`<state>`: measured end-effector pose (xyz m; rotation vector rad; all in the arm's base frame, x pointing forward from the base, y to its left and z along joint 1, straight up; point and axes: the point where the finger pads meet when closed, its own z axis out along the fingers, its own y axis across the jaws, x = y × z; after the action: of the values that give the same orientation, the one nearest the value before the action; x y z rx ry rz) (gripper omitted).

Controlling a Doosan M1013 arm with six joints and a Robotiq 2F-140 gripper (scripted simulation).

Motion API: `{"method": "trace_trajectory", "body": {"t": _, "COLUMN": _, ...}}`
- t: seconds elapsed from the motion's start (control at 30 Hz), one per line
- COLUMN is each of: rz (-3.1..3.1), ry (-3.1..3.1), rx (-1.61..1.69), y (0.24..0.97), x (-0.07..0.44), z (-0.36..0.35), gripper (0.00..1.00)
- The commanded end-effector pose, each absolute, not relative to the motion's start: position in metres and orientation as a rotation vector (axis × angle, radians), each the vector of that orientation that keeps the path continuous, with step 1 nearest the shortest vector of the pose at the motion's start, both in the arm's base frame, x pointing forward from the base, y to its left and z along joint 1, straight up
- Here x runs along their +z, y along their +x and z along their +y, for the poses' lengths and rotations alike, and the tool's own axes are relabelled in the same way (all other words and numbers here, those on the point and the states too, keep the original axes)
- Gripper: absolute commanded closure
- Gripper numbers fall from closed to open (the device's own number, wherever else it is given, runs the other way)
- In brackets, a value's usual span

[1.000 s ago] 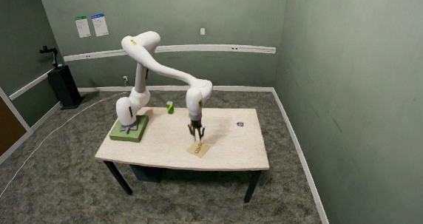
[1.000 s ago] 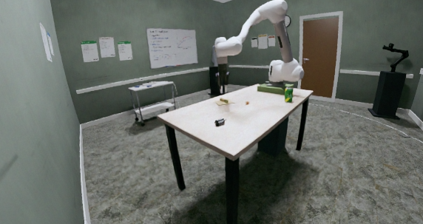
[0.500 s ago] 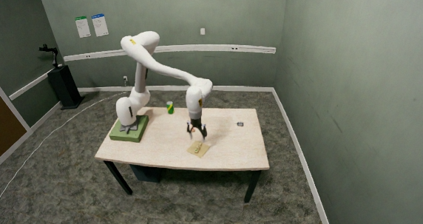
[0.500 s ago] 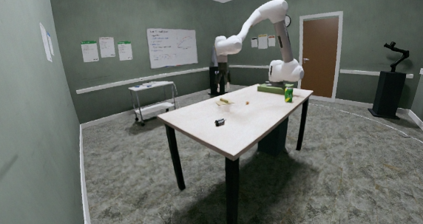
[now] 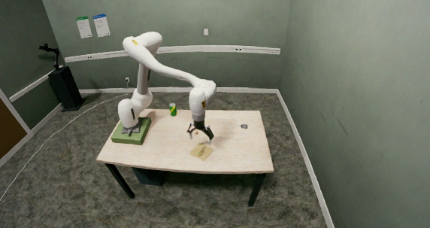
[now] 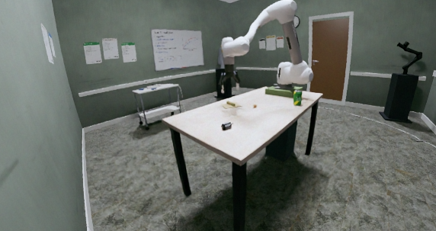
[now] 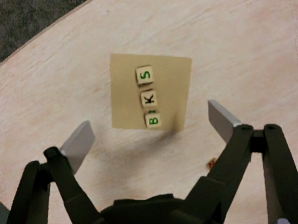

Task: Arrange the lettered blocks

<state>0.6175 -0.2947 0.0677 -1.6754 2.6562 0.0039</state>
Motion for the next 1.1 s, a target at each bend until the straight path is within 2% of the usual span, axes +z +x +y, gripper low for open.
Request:
{"method": "trace_trajectory", "body": {"t": 0.0, "rz": 2.655, "ry": -1.675, "rx": 0.002, "y": 0.618, "x": 0.069, "z": -0.295, "gripper": 0.0}}
{"method": "trace_trajectory", "body": {"t": 0.27, "rz": 2.655, "ry": -1.675, "rx": 0.002, "y": 0.618, "x": 0.08, "z": -0.295, "gripper": 0.0}}
{"method": "trace_trajectory", "body": {"t": 0.67, "rz": 2.655, "ry": -1.675, "rx": 0.002, "y": 0.618, "x": 0.129, "z": -0.295, "gripper": 0.0}}
{"method": "trace_trajectory", "body": {"t": 1.07, "rz": 2.655, "ry": -1.675, "rx": 0.002, "y": 0.618, "x": 0.141, "z": -0.295, "gripper": 0.0}}
